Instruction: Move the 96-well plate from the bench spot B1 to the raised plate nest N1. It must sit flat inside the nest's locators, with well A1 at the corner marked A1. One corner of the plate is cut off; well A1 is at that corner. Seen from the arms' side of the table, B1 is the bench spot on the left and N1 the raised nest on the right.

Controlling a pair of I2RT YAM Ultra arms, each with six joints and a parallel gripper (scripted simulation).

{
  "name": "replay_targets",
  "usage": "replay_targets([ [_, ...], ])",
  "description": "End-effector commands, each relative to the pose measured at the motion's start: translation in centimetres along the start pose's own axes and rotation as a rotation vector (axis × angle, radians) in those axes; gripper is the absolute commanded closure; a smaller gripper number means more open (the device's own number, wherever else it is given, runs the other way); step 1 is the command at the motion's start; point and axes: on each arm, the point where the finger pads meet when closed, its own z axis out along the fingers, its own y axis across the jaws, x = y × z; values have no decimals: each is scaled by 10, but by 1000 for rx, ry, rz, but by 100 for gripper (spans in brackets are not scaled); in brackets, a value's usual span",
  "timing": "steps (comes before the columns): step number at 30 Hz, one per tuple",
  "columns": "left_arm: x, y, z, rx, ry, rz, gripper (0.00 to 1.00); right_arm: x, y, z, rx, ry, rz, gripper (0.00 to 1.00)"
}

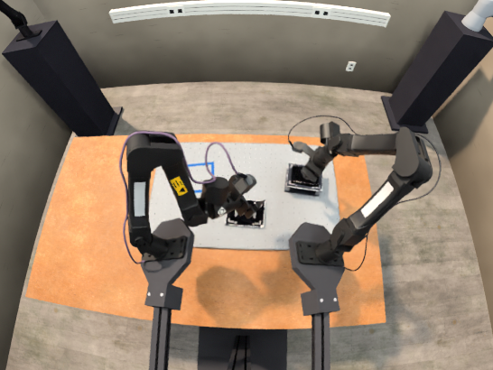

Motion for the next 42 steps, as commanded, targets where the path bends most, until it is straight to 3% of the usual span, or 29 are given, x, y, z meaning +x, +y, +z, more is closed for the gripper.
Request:
replay_targets([
  [1,-4,-2,0,1,-14,0,0,-19,-17,-8,105,-126,169,0],
  [27,-4,-2,0,1,-14,0,0,2,11,-11,300,-403,921,0],
  [42,-4,-2,0,1,-14,0,0,6,30,-4,273,-383,921,0],
])
